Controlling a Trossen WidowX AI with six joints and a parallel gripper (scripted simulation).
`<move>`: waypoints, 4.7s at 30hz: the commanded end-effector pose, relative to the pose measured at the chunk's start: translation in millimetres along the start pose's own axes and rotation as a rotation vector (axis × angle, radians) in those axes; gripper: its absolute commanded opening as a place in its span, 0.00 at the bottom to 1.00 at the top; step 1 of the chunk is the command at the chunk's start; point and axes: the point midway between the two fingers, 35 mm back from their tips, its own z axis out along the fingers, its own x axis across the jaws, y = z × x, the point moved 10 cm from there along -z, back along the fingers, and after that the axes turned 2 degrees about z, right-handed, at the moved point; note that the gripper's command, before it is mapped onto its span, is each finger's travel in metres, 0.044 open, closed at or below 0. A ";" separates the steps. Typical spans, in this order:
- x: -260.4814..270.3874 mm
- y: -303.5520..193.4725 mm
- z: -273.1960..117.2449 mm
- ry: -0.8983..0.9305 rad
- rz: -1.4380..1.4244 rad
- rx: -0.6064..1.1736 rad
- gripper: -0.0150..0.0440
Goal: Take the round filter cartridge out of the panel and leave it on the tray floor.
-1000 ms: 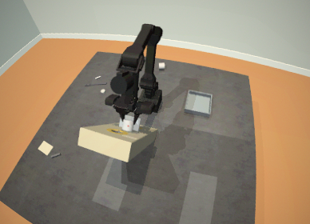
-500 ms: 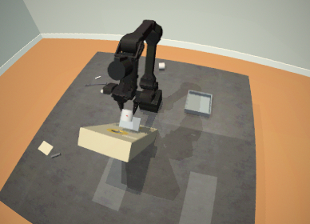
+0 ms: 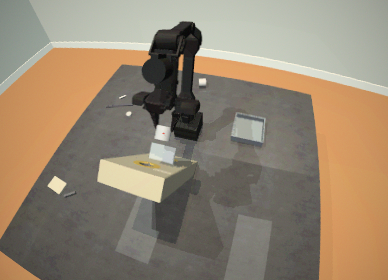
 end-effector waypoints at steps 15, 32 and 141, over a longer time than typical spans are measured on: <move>48.2 0.8 6.1 0.000 0.004 -0.003 0.25; 88.1 -18.8 8.7 0.104 -0.169 0.005 0.25; 180.0 -343.0 112.9 0.897 -1.508 0.031 0.61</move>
